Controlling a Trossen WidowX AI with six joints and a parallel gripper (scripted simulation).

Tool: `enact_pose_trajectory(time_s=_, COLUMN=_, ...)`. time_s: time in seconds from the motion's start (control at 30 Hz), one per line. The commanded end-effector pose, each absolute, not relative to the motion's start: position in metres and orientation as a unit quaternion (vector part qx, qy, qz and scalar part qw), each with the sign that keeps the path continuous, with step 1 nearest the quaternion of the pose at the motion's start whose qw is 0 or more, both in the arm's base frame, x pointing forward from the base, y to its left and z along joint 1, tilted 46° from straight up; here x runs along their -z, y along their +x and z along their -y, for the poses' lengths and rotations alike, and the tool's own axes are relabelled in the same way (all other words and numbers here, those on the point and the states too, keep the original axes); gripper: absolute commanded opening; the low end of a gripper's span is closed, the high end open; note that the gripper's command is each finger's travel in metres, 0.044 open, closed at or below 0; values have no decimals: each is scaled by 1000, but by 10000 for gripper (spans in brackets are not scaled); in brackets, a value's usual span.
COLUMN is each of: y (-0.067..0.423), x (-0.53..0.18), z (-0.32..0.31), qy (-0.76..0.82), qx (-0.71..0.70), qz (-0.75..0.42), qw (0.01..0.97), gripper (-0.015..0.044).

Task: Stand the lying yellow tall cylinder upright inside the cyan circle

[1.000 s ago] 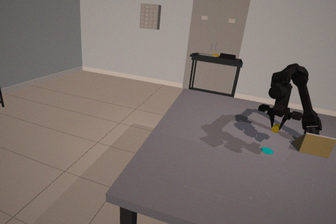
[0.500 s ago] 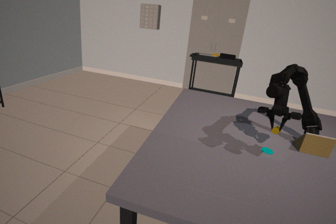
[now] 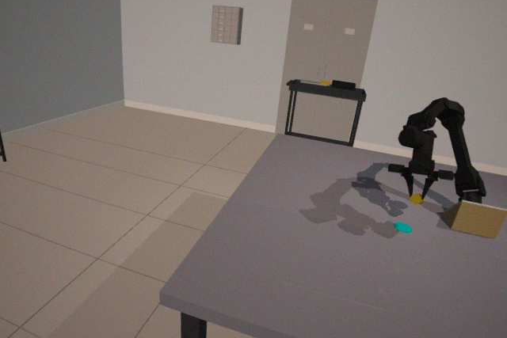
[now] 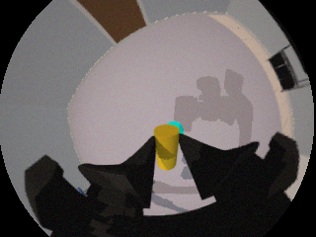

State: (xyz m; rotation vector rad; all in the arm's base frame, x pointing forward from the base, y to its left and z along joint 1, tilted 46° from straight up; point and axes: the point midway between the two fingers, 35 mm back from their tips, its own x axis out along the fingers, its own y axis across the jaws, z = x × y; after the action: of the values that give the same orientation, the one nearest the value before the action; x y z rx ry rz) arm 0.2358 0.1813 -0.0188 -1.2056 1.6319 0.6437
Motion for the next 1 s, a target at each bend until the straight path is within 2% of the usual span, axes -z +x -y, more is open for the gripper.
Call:
enact_pose_trajectory(time_s=0.0, y=235, x=20, z=-180, qy=-489, qx=-275, qz=-668, qw=489, gripper=105)
enact_pose_trajectory(time_s=0.97, y=235, x=25, z=-177, qy=-435, qx=-340, qz=-631, qw=545, gripper=105)
